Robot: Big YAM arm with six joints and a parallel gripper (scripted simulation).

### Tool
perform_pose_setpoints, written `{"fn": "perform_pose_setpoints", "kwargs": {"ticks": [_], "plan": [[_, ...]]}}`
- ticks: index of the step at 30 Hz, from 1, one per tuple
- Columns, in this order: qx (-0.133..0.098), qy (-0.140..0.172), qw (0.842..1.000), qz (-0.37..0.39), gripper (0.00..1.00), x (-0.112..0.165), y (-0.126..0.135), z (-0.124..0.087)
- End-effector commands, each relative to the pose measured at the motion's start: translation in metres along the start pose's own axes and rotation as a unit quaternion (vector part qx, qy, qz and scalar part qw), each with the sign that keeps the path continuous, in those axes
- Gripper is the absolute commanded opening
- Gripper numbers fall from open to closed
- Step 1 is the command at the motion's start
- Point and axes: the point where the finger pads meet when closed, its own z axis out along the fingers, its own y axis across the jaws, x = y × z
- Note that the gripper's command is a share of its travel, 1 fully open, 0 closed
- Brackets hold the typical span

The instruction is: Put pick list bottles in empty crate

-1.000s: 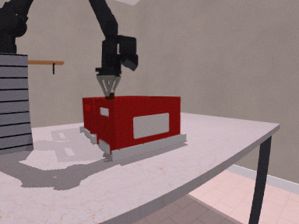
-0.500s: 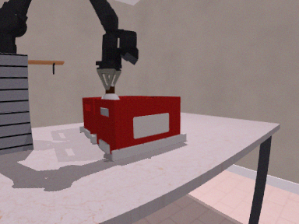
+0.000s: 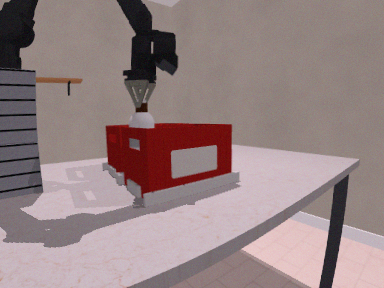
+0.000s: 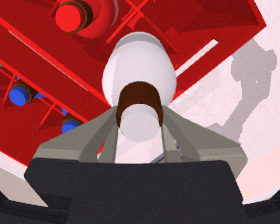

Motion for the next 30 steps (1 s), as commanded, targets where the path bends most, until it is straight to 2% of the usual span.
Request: {"fn": "perform_pose_setpoints", "kwargs": {"ticks": [1, 30], "plan": [[-0.013, -0.037, 0.999, -0.004, 0.00, -0.030, 0.007, -0.037], [-0.013, -0.039, 0.999, -0.004, 0.00, -0.029, 0.006, -0.081]]}}
